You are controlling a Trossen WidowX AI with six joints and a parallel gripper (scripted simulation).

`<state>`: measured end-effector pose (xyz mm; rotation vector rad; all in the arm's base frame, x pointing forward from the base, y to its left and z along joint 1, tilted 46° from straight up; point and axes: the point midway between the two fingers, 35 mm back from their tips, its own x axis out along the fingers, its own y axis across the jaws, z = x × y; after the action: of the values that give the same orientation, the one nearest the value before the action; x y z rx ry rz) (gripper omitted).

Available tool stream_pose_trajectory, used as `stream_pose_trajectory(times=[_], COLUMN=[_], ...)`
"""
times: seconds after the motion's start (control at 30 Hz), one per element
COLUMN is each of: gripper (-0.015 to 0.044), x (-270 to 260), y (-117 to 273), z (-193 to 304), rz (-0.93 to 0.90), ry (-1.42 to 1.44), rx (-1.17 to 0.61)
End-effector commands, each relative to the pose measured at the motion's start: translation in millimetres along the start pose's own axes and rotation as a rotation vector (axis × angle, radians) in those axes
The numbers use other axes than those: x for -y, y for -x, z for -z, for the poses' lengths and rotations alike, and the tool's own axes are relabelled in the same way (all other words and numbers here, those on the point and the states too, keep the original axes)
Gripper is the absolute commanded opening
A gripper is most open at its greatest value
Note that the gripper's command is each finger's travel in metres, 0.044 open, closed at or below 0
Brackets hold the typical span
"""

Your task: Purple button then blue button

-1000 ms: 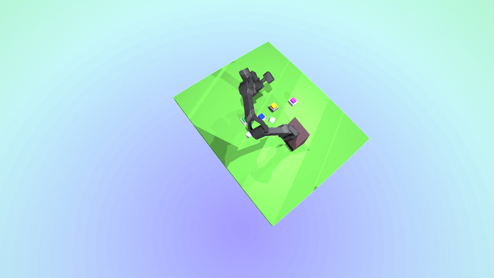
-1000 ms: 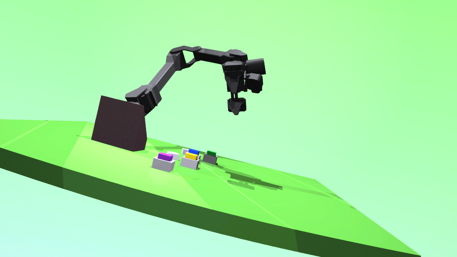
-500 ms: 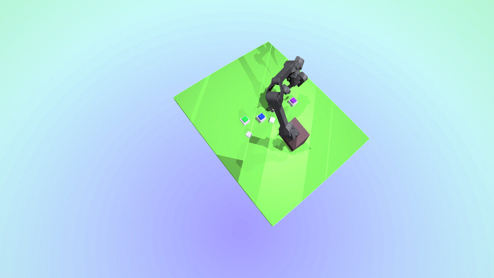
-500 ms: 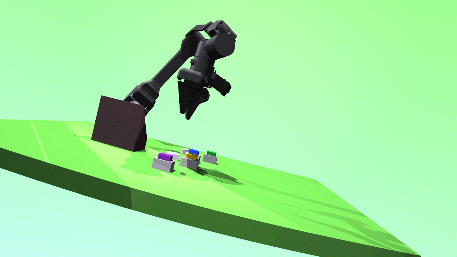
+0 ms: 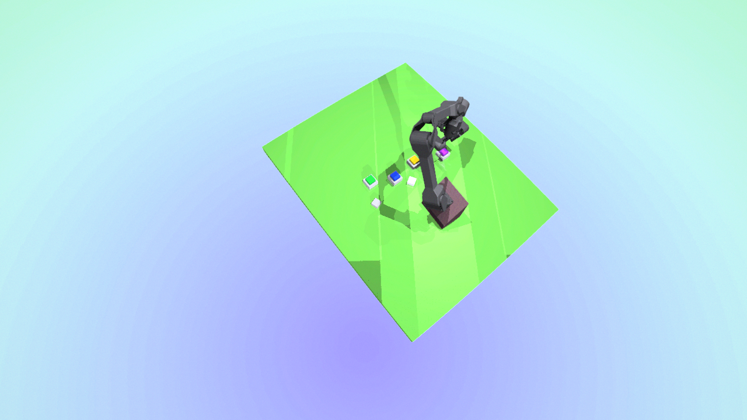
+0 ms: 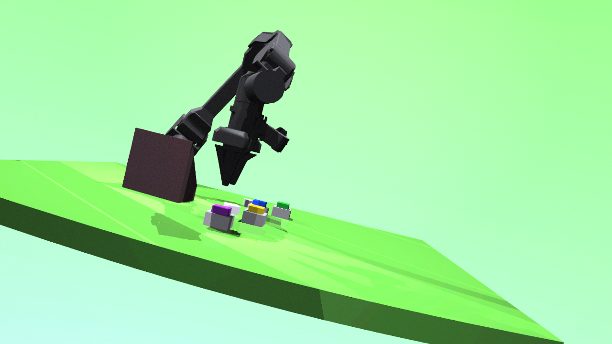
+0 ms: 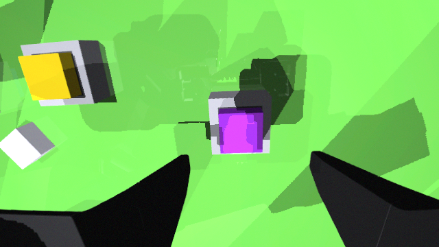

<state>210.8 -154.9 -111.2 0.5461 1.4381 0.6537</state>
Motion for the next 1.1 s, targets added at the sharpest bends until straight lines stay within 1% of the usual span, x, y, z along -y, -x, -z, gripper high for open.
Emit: stream_pose_trajectory(times=[0.0,0.17,0.2,0.53,1.07], gripper=[0.0164,0.0032,0.002,0.002,0.002], x=[-1.8,-1.8,-1.8,-1.8,-2.2], y=[-17.4,-17.4,-17.4,-18.5,-44.2], z=[3.2,3.2,3.2,3.2,2.9], rz=[-0.013,-0.013,-0.013,-0.013,-0.013], ry=[-0.01,-0.01,-0.01,-0.01,-0.009], rx=[-0.001,-0.001,-0.001,-0.001,-0.001])
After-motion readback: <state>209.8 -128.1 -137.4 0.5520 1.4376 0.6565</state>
